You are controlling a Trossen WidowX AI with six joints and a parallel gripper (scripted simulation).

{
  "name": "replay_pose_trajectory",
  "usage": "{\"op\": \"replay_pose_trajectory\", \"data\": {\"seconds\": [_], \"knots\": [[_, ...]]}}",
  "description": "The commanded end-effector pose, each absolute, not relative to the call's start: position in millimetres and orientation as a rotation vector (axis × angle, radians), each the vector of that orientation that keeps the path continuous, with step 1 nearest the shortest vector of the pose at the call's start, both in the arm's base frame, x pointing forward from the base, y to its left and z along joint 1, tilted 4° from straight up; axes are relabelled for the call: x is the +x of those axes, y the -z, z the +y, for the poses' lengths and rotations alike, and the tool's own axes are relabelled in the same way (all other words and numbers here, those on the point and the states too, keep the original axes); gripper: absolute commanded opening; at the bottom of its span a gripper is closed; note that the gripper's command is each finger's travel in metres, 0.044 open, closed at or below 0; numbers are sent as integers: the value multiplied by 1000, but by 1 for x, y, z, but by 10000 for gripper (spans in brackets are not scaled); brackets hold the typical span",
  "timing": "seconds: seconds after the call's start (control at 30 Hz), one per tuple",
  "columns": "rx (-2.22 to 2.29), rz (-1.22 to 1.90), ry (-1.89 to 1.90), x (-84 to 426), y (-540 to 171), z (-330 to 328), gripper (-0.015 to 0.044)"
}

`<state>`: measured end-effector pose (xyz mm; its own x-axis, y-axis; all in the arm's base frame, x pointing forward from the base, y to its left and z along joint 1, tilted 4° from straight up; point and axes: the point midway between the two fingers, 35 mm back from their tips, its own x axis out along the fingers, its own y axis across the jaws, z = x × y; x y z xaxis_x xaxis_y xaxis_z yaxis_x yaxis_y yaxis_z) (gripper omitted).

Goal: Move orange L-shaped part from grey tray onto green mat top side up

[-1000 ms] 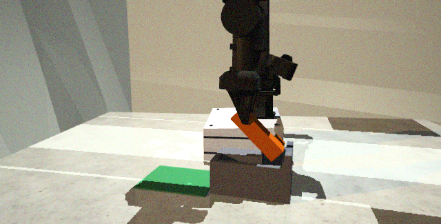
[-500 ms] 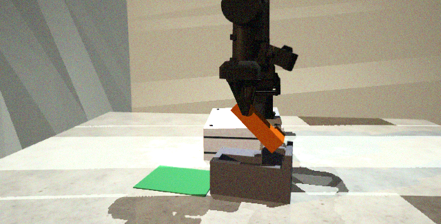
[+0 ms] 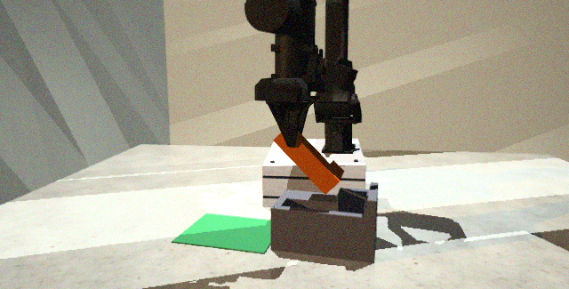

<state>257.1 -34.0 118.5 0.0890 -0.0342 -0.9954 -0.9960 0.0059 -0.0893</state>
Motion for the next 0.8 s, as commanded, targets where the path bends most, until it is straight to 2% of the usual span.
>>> {"op": "replay_pose_trajectory", "data": {"seconds": [0.0, 0.77], "knots": [[-1270, 1167, -1122, 256, -118, -51, 0], [-1275, 1173, -1120, 246, -121, -140, 0]]}}
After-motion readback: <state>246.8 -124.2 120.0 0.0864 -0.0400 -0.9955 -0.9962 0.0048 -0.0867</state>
